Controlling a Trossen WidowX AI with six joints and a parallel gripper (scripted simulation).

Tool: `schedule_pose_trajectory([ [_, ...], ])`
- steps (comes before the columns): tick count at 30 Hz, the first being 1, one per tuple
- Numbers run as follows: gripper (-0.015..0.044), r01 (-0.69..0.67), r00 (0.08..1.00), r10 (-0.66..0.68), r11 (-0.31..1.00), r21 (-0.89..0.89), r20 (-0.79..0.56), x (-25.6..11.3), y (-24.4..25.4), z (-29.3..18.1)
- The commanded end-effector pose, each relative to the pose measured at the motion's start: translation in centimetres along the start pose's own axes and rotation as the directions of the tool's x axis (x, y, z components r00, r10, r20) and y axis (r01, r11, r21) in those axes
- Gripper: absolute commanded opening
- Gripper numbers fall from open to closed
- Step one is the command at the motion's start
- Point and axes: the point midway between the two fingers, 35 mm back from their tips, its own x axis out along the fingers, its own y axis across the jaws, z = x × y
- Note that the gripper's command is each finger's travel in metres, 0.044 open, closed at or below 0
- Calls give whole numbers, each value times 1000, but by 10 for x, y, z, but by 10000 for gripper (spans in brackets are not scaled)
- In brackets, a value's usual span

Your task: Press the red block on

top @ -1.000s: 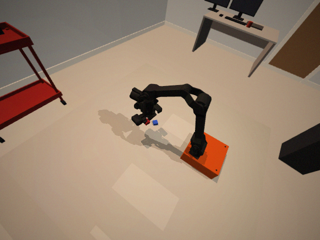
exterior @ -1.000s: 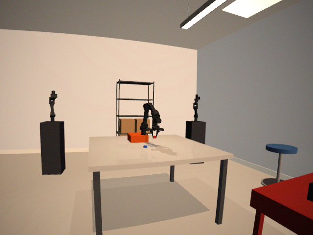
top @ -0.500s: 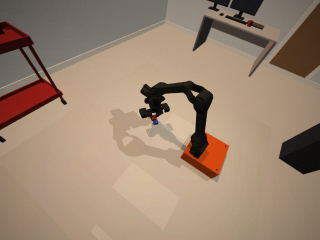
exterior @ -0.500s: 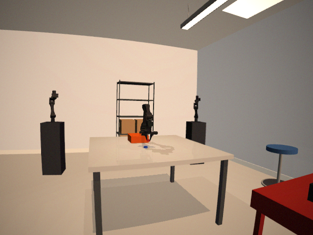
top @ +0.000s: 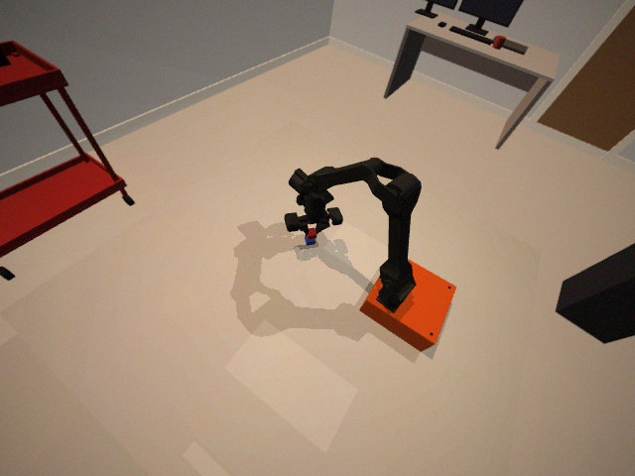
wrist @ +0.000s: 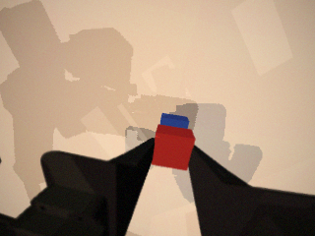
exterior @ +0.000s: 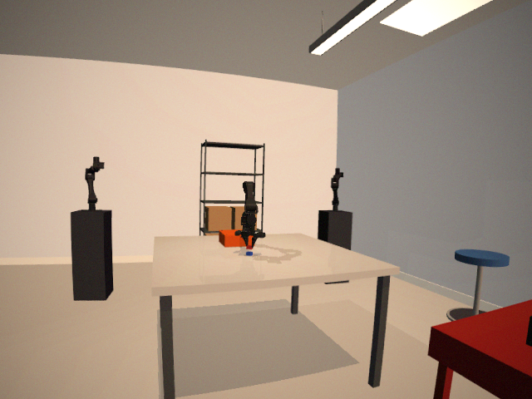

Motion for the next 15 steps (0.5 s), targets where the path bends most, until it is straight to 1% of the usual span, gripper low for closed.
schedule_pose_trajectory([
  [1, 0, -4, 1000, 4, 1000, 5, -2, 5, 0, -1],
  [9, 0, -4, 1000, 4, 1000, 5, -2, 17, -1, 0],
  [15, 0, -4, 1000, 4, 1000, 5, -2, 18, -1, 0],
])
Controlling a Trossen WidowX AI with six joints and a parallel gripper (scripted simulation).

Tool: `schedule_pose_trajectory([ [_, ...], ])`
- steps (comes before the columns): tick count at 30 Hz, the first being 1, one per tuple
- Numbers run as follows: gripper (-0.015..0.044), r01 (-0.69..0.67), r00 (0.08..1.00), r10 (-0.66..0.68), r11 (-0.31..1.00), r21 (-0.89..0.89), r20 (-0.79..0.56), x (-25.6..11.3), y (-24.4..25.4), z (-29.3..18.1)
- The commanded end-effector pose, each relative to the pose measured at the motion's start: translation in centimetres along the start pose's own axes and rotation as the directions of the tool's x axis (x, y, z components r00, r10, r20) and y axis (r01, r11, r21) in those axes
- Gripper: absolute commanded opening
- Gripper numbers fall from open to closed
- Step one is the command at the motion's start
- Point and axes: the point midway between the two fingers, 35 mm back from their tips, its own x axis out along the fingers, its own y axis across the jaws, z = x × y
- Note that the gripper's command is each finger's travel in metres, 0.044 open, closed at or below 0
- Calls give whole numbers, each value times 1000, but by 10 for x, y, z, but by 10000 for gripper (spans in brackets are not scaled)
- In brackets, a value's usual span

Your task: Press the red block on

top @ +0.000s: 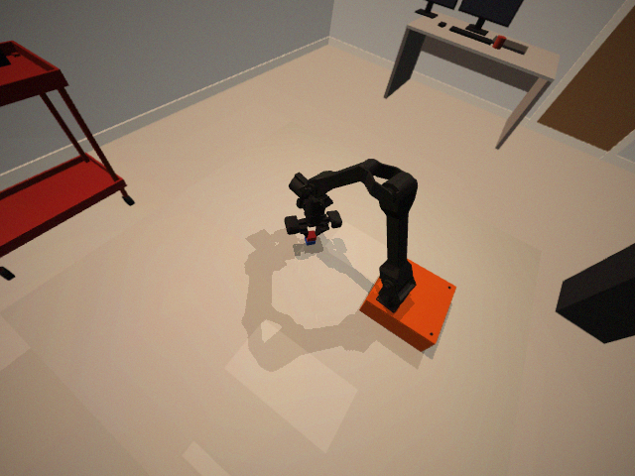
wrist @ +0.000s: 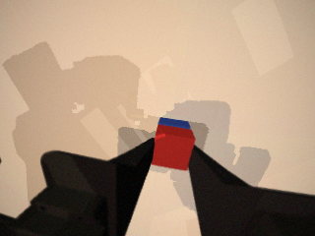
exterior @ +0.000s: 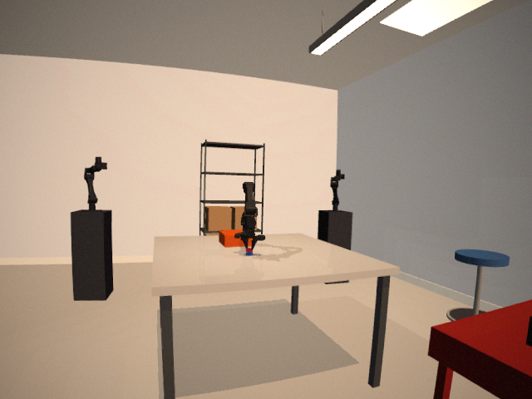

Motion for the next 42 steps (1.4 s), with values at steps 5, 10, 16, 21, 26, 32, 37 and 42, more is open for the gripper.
schedule_pose_trajectory([
  [5, 0, -4, 1000, 4, 1000, 2, -3, 2, 0, -1],
  [10, 0, -4, 1000, 4, 1000, 2, -3, 5, 0, 0],
  [16, 0, -4, 1000, 4, 1000, 2, -3, 6, 0, 0],
  [21, 0, 0, 1000, 0, 1000, 2, -1, 6, -1, 0],
  [26, 0, 0, 1000, 0, 1000, 2, -1, 6, -1, 0],
  [32, 157, 0, 1000, 0, 1000, 2, -1, 6, -1, 0],
  [37, 220, 0, 1000, 0, 1000, 2, -1, 6, -1, 0],
  [42, 220, 0, 1000, 0, 1000, 2, -1, 3, 0, 1],
])
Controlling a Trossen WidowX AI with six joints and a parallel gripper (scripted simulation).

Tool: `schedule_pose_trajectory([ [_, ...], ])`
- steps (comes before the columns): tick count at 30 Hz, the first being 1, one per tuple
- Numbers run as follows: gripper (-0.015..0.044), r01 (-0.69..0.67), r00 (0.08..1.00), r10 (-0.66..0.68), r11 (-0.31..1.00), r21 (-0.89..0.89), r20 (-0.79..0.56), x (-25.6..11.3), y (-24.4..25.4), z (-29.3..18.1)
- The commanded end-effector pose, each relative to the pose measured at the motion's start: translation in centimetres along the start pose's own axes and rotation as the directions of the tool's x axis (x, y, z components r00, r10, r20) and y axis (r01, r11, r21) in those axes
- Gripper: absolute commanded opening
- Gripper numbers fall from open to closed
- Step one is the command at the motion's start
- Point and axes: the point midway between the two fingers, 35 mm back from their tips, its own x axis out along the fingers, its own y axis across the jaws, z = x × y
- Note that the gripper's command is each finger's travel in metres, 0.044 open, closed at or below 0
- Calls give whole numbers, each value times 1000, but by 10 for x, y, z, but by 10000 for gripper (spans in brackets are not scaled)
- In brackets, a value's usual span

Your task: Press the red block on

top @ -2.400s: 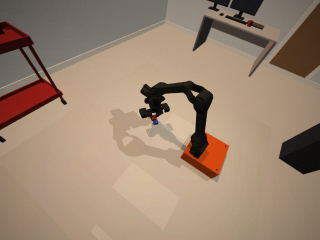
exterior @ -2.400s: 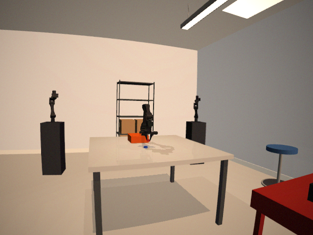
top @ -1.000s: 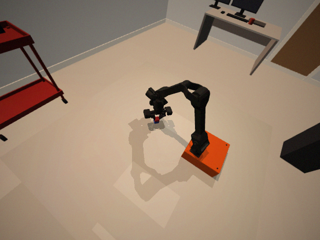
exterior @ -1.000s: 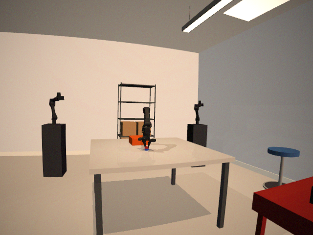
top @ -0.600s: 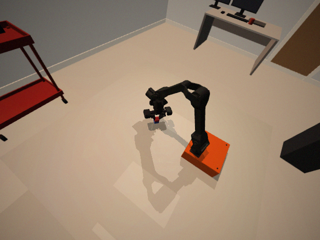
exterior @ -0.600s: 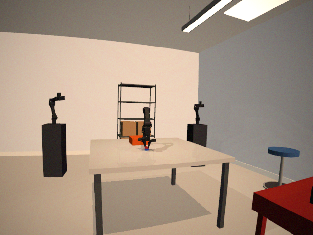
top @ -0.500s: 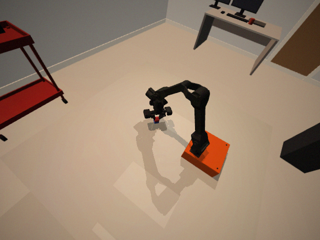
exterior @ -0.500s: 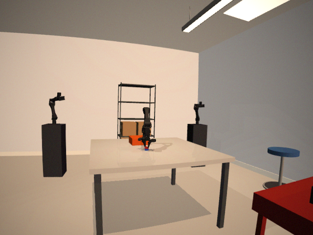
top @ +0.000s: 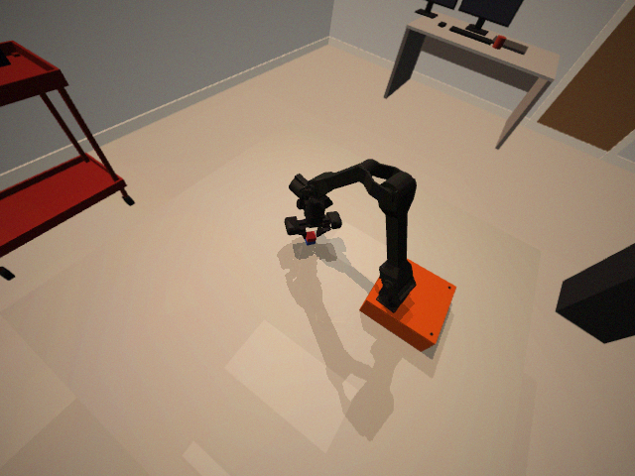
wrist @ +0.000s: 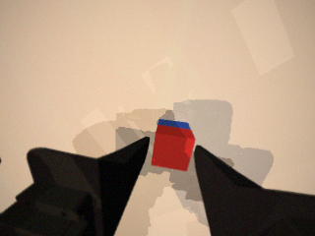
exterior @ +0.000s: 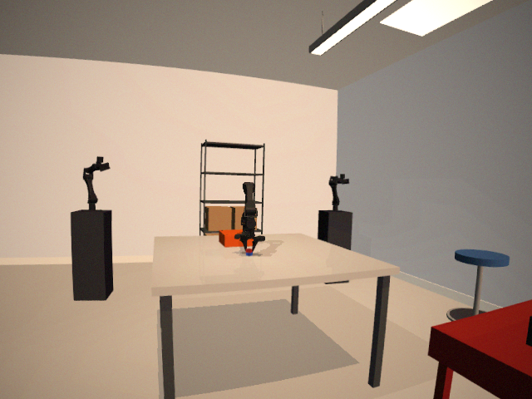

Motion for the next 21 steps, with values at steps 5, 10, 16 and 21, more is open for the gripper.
schedule_pose_trajectory([
  [5, 220, -3, 1000, 3, 1000, -1, -1, -76, 1, 3],
  [10, 220, -3, 1000, 3, 1000, -1, -2, -101, 0, 2],
  [16, 220, -4, 1000, 3, 1000, -1, -2, -101, 1, 5],
  [21, 220, -4, 1000, 3, 1000, -1, -2, -101, 1, 5],
])
